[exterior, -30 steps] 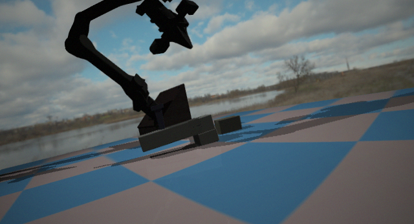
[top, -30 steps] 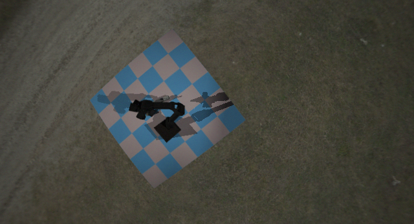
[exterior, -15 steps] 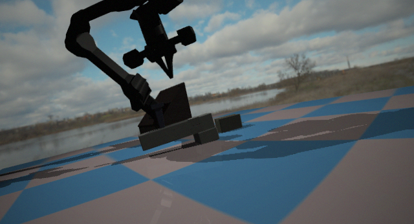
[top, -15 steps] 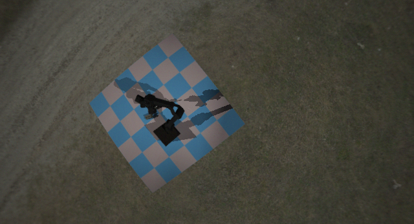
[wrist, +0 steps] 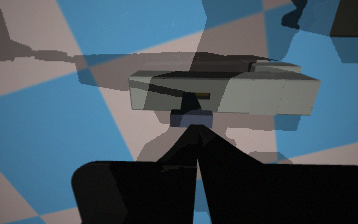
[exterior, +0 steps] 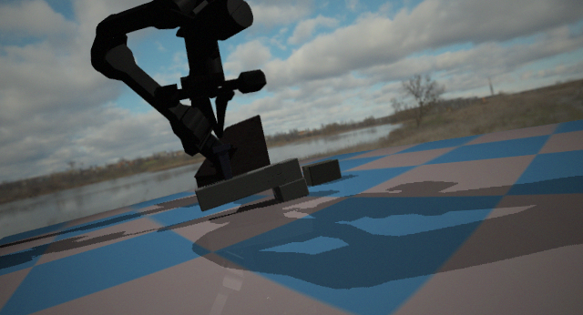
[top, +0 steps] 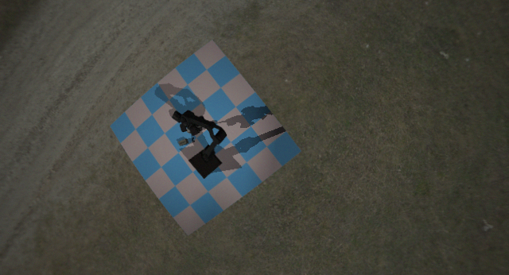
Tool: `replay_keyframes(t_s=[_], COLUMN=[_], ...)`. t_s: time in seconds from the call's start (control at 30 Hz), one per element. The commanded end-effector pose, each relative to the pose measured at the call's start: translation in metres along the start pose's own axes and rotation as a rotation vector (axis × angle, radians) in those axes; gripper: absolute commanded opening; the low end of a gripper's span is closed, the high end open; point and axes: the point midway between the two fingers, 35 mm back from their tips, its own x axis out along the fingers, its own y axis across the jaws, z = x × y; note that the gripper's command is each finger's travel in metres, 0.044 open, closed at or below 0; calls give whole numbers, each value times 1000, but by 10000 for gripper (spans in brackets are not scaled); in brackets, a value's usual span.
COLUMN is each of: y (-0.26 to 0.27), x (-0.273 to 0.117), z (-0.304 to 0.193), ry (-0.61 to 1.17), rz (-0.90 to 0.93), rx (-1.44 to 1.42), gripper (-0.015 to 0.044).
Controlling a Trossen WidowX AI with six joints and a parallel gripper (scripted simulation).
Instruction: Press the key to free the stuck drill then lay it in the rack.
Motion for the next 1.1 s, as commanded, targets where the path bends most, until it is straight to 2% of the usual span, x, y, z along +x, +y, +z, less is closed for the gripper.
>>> replay_keyframes(t_s=[0.0,1.07], y=[1,0], x=[3,23], z=[0,0], ry=[-2,-3], rz=[5,10], rx=[-8,-16], gripper=[0,0])
